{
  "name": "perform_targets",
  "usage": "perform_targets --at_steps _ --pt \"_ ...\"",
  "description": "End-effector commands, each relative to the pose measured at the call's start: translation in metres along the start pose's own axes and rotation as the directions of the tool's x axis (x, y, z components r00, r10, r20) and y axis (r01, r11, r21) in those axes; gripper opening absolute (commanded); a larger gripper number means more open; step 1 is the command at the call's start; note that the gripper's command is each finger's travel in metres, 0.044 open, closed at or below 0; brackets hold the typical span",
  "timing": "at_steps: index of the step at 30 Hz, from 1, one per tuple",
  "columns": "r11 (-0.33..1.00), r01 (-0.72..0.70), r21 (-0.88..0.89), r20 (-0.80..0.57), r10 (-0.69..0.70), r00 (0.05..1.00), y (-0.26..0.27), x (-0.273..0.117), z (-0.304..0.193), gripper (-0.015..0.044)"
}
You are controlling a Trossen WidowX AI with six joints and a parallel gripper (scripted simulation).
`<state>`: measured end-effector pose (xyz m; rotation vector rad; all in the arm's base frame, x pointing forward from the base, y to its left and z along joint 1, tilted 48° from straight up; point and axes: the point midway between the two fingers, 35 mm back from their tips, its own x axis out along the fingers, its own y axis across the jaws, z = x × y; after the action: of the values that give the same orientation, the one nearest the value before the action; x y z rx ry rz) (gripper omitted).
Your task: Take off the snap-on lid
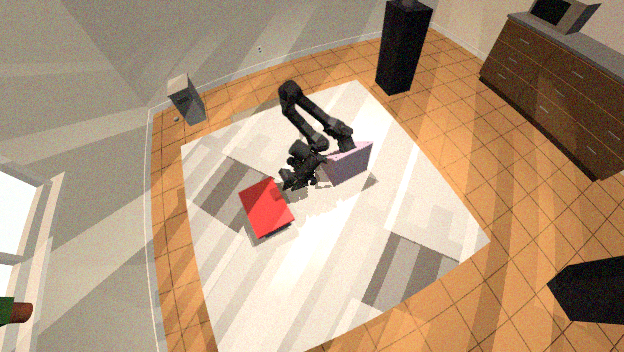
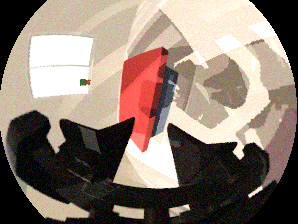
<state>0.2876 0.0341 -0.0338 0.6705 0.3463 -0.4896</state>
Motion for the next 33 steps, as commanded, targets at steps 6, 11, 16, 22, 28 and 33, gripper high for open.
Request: perform_targets --at_steps 6,11,16,22,28,33 --pt "1.000 -0.003 0.000 -0.001 0.003 1.000 0.003 0.016 0.000 0.0235" --pt "1.000 -0.003 -0.001 -0.001 0.003 1.000 0.002 0.024 0.000 0.0235" --pt "1.000 -0.004 -0.001 0.000 0.004 1.000 0.002 0.032 0.000 0.0235" --pt "1.000 -0.006 -0.001 0.002 0.006 1.000 0.002 0.042 0.000 0.0235" --pt "1.000 -0.009 -0.002 0.004 0.009 1.000 0.001 0.052 0.001 0.0235" --pt "1.000 -0.010 -0.002 0.005 0.010 1.000 0.000 0.056 0.002 0.0209"
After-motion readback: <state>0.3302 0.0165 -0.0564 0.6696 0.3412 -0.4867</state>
